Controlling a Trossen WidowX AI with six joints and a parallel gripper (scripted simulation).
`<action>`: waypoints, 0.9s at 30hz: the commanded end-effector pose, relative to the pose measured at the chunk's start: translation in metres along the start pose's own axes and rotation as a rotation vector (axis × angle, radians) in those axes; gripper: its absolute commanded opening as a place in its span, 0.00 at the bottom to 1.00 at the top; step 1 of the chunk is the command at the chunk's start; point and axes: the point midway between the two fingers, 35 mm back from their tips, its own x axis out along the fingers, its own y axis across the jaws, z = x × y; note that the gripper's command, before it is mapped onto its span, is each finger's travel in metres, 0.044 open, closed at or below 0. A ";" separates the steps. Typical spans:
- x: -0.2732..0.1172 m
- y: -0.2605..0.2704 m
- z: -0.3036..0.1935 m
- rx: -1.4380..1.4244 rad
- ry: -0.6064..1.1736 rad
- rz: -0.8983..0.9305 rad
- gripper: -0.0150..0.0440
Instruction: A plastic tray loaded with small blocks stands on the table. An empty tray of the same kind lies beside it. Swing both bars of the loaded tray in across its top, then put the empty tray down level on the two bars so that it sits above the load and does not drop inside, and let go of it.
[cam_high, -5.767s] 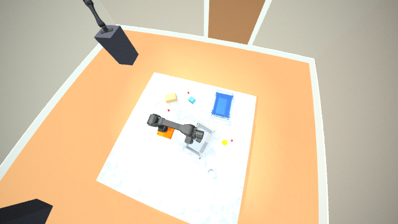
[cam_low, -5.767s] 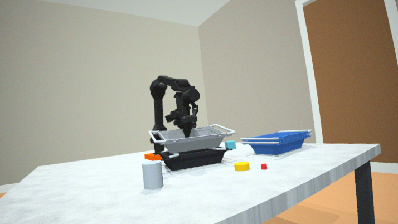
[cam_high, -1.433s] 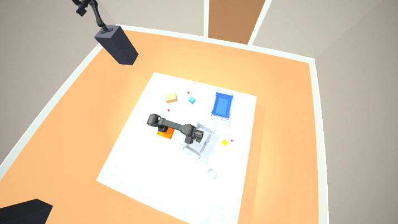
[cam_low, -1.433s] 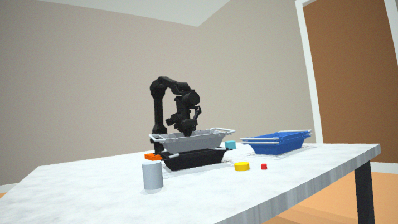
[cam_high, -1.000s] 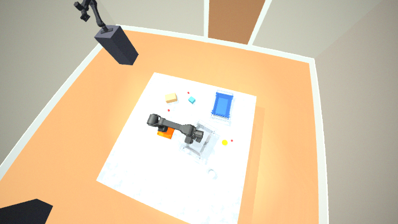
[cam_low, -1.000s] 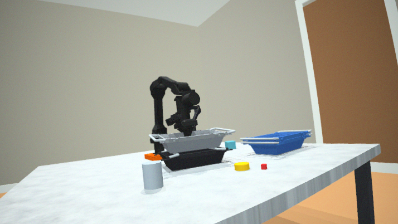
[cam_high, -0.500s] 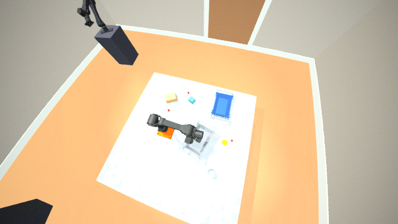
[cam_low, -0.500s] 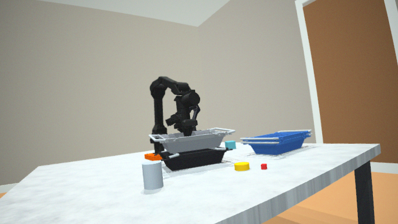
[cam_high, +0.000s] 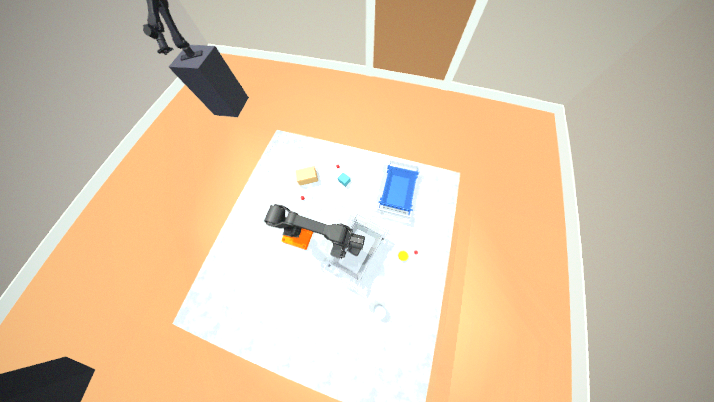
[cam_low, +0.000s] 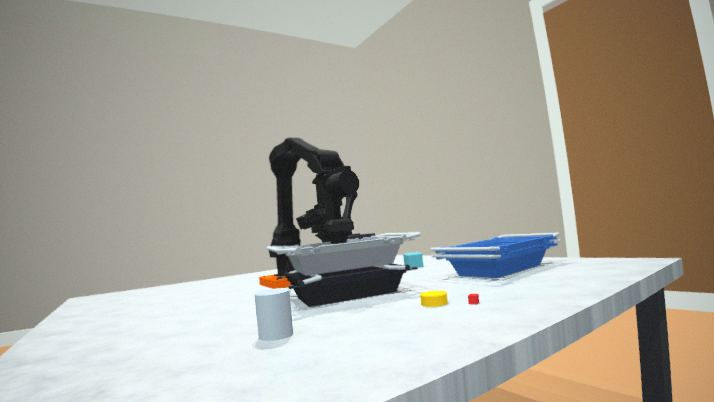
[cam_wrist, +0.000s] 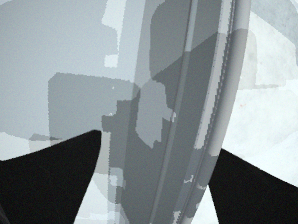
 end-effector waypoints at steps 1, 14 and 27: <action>0.000 -0.001 -0.001 0.003 0.004 -0.005 0.83; 0.000 0.000 0.000 0.000 0.000 0.000 1.00; -0.052 0.006 -0.001 0.001 0.002 -0.002 1.00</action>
